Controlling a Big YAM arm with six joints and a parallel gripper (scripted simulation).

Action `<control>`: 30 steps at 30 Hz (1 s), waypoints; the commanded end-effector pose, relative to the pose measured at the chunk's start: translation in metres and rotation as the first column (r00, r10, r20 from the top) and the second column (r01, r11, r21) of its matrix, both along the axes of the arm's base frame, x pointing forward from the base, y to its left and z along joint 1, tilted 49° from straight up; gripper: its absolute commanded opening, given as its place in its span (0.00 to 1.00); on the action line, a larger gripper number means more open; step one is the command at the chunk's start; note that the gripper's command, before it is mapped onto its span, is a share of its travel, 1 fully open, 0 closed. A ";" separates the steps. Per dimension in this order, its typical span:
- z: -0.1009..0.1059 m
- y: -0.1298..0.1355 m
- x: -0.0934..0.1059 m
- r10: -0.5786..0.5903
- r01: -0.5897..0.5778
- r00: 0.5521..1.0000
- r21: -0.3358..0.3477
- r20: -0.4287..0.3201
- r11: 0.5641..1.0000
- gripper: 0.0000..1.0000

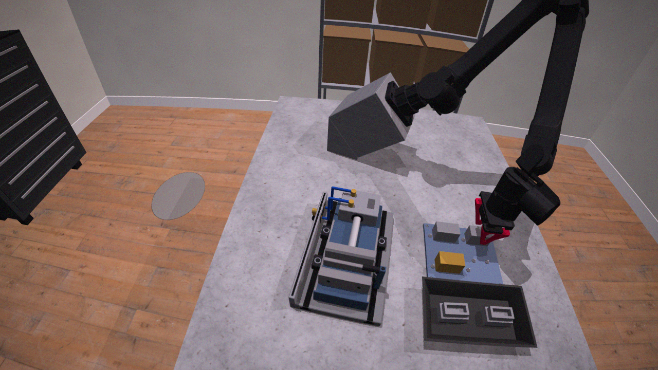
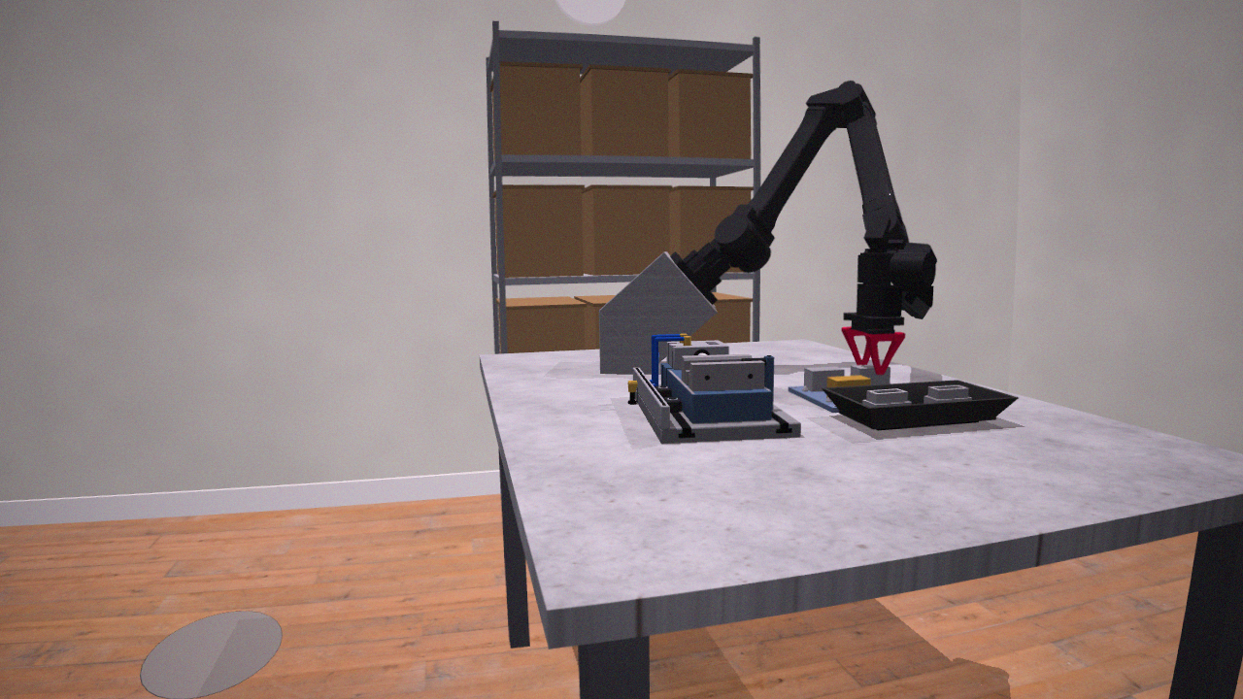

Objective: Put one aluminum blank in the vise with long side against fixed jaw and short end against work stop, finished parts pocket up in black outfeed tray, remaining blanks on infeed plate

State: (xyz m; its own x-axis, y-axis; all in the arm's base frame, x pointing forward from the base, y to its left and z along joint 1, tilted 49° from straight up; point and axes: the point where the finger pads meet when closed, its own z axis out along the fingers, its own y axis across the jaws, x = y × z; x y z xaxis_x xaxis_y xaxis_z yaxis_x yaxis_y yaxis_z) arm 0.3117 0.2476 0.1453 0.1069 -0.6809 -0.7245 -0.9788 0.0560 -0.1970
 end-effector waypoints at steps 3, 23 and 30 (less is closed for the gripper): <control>0.001 0.007 0.001 0.008 -0.008 1.000 0.004 0.006 1.000 0.64; 0.004 0.007 0.001 0.009 -0.009 1.000 0.007 0.013 1.000 0.64; 0.004 0.007 0.001 0.009 -0.009 1.000 0.007 0.014 1.000 0.64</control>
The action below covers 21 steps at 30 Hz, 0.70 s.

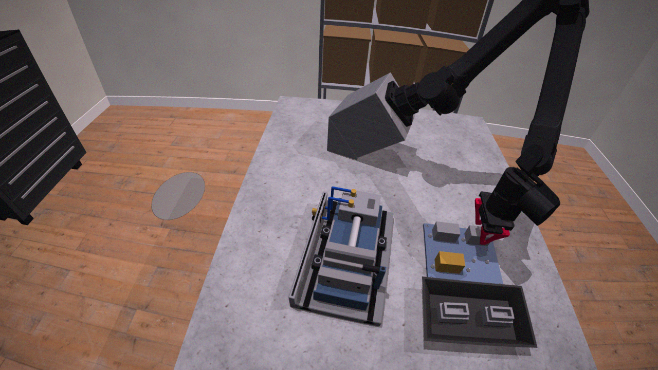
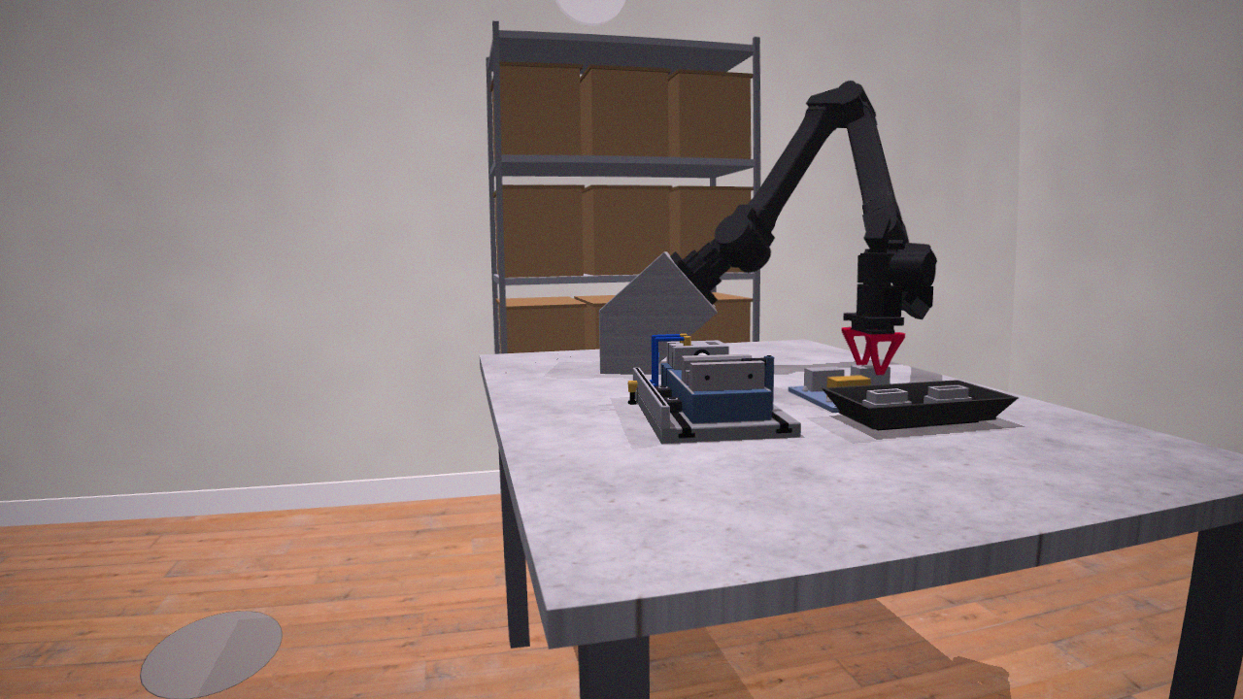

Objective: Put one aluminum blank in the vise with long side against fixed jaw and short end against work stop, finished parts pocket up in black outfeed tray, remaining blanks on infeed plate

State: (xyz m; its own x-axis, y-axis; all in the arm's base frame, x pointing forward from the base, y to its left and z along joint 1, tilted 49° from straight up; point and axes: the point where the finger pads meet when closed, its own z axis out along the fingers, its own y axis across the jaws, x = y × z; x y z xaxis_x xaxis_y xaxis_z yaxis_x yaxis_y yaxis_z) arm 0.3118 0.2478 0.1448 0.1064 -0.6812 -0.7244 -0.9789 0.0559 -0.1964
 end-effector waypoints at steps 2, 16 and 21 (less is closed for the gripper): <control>0.005 0.007 0.001 0.009 -0.009 1.000 0.007 0.014 1.000 0.64; 0.005 0.007 0.001 0.009 -0.009 1.000 0.007 0.014 1.000 0.00; 0.005 0.007 0.001 0.010 -0.010 1.000 0.007 0.014 1.000 0.00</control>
